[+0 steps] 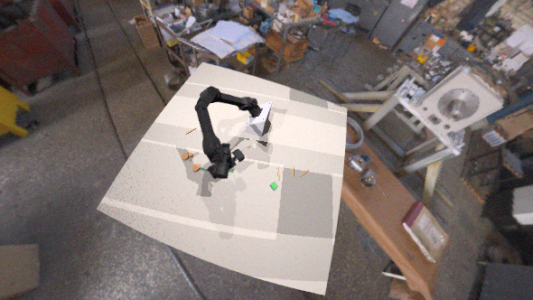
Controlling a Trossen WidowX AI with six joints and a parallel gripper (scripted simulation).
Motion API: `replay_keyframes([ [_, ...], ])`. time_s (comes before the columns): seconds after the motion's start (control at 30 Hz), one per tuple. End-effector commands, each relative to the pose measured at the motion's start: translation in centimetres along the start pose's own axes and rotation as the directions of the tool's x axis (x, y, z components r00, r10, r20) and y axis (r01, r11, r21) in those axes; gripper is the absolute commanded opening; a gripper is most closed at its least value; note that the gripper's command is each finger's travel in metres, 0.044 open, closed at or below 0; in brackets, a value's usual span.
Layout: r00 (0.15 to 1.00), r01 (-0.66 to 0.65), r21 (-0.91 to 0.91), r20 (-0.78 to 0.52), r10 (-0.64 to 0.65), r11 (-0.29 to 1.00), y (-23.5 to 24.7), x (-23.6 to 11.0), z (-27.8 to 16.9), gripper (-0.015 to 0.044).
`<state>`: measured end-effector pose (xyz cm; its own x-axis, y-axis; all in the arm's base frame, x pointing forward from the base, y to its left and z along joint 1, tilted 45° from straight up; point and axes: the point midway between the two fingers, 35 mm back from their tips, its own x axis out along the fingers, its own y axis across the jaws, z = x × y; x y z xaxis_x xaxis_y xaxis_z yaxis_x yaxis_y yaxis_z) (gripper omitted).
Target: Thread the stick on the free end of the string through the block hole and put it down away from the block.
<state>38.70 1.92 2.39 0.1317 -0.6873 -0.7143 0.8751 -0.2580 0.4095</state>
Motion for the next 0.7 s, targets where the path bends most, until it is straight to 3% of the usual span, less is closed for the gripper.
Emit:
replay_keyframes([
  [0.0, 1.0, 0.0, 0.003, 0.001, 0.0, 1.0, 0.1, 0.0, -0.7, 0.0],
  [0.67, 1.0, 0.0, 0.003, -0.001, 0.0, 1.0, 0.1, 0.0, -3.3, 0.0],
])
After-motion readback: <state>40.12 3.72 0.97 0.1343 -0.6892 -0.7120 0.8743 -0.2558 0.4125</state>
